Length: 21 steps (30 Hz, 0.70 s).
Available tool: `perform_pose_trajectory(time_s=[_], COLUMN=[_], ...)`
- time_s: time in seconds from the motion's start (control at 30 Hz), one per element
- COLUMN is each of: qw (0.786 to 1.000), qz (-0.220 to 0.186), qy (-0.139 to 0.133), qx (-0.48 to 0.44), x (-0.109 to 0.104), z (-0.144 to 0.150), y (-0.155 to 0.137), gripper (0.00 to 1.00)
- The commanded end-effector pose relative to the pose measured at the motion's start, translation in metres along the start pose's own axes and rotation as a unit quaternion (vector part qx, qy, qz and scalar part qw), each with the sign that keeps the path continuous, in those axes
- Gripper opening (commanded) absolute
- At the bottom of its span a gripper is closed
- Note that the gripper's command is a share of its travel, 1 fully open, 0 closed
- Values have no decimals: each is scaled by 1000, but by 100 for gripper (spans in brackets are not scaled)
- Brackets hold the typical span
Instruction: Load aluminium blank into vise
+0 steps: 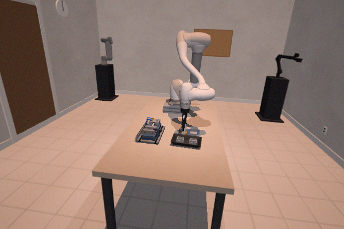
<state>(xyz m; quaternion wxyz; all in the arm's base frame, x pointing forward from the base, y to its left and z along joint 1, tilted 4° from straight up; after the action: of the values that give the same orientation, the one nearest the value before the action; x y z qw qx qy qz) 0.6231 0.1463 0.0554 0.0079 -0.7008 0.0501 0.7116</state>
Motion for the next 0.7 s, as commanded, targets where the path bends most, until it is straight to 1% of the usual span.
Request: perform_pose_trajectory(time_s=[0.0,0.37,0.5,0.67], qw=[1000,1000,1000,1000], qz=[0,0,0,0], qy=[0,0,0,0], qx=[0,0,0,0], x=[0,-6,-16,-37], z=[0,0,0,0], y=[0,0,0,0], gripper=[40,40,40,40])
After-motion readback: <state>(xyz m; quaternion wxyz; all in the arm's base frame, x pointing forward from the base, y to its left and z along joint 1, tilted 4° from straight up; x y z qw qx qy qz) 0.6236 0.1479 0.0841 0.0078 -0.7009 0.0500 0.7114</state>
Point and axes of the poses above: the point where the finger pads meet when closed, its own x axis out along the fingers, its own z axis across the jaws, y = z × x, the point moved 10 cm from there along -x, back along the fingers, and after that the axes turned 2 degrees about x, right-handed, at the moved point
